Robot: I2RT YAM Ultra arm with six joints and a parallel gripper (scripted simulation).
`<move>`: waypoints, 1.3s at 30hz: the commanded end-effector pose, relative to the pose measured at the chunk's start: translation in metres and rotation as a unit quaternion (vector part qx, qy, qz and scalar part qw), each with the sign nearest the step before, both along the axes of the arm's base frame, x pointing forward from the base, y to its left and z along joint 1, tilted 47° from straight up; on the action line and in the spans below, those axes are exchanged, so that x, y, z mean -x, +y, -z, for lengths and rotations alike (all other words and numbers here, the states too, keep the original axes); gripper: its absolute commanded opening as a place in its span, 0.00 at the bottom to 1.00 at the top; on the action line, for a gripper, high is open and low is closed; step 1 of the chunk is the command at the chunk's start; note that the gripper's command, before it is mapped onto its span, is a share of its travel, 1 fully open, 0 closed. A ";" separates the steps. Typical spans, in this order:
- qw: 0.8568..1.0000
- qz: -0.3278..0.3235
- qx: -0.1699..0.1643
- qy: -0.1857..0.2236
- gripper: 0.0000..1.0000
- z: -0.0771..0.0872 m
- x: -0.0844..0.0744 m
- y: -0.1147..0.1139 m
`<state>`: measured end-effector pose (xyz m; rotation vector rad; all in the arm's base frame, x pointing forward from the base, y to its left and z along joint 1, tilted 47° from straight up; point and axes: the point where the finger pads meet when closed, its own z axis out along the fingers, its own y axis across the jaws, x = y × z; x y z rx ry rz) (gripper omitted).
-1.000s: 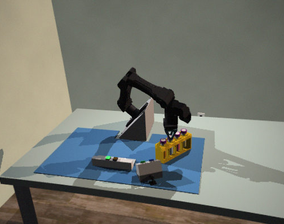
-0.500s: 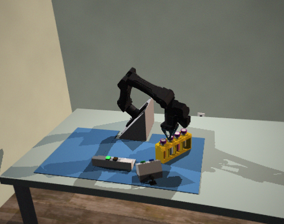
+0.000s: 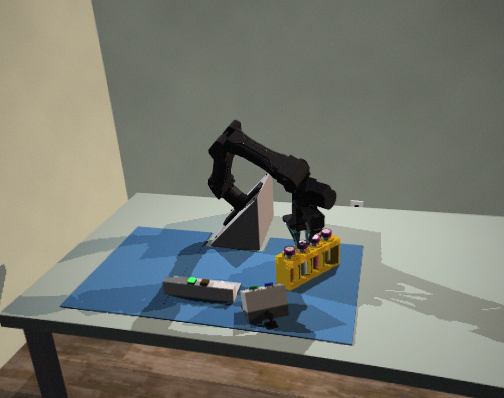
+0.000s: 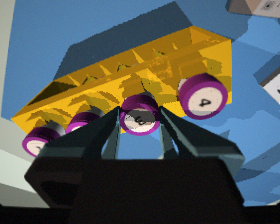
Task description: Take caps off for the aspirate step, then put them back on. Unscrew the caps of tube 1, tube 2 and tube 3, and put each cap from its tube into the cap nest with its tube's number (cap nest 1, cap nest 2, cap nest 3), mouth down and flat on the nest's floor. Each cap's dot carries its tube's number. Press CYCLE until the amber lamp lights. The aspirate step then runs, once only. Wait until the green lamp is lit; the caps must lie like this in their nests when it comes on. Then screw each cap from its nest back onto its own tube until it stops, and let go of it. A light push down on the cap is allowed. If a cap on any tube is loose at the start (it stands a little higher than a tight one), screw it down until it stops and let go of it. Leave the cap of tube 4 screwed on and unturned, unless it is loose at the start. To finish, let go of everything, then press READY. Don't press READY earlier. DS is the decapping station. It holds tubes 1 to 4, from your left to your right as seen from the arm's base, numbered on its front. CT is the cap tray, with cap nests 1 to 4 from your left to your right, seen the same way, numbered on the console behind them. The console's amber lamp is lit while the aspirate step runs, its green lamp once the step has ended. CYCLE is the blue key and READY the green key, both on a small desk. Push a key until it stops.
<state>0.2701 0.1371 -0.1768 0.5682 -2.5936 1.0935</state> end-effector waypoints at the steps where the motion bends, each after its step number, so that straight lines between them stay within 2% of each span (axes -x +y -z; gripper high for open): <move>1: 0.994 0.070 0.004 -0.085 0.00 -0.002 -0.003 0.005; 5: 0.981 0.129 0.011 -0.148 0.00 -0.002 -0.003 0.005; 12: 0.981 0.129 0.011 -0.148 0.00 -0.002 -0.003 0.005; 13: 0.981 0.129 0.011 -0.148 0.49 -0.002 -0.003 0.005; 25: 0.981 0.129 0.011 -0.148 0.49 -0.002 -0.003 0.005; 39: 0.981 0.129 0.011 -0.147 0.49 -0.027 -0.006 0.031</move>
